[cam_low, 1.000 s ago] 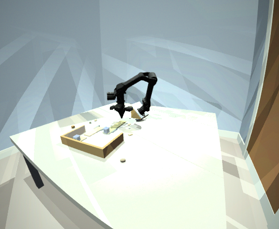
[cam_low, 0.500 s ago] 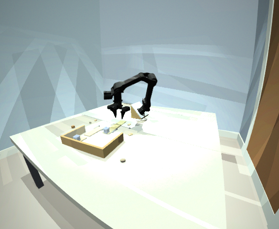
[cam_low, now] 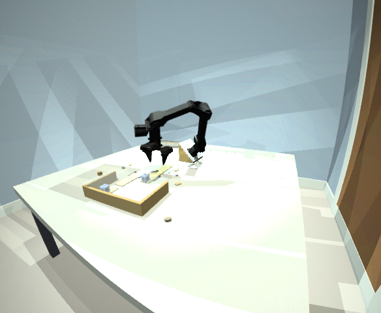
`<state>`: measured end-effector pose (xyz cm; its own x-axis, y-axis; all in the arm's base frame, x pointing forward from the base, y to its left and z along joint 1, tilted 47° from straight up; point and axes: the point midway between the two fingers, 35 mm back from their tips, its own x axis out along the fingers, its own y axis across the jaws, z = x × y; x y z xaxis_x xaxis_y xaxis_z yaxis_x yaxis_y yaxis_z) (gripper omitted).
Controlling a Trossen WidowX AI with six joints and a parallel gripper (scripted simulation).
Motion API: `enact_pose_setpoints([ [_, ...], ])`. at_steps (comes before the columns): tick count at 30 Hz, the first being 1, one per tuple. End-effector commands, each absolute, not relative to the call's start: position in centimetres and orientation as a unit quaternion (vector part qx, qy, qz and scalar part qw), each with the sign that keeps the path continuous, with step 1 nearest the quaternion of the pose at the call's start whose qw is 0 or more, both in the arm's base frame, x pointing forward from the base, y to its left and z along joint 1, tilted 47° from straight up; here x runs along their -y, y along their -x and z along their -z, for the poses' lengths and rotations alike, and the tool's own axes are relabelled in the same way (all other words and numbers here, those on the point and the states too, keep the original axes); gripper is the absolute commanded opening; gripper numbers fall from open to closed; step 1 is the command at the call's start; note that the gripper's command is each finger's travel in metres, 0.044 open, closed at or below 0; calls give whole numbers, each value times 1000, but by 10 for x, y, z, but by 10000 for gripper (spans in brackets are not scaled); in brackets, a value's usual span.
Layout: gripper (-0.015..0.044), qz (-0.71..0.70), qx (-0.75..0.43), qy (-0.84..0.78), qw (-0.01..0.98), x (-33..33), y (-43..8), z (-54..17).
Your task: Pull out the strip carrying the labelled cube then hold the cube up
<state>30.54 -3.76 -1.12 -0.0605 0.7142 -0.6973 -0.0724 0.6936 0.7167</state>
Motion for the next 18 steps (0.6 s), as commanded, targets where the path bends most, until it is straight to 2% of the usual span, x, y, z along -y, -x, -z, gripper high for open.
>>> enact_pose_setpoints([
  [1, 440, -306, -660, -248, 639, 35, -320, 9],
  [18, 440, -307, -659, -247, 640, 26, -386, -5],
])
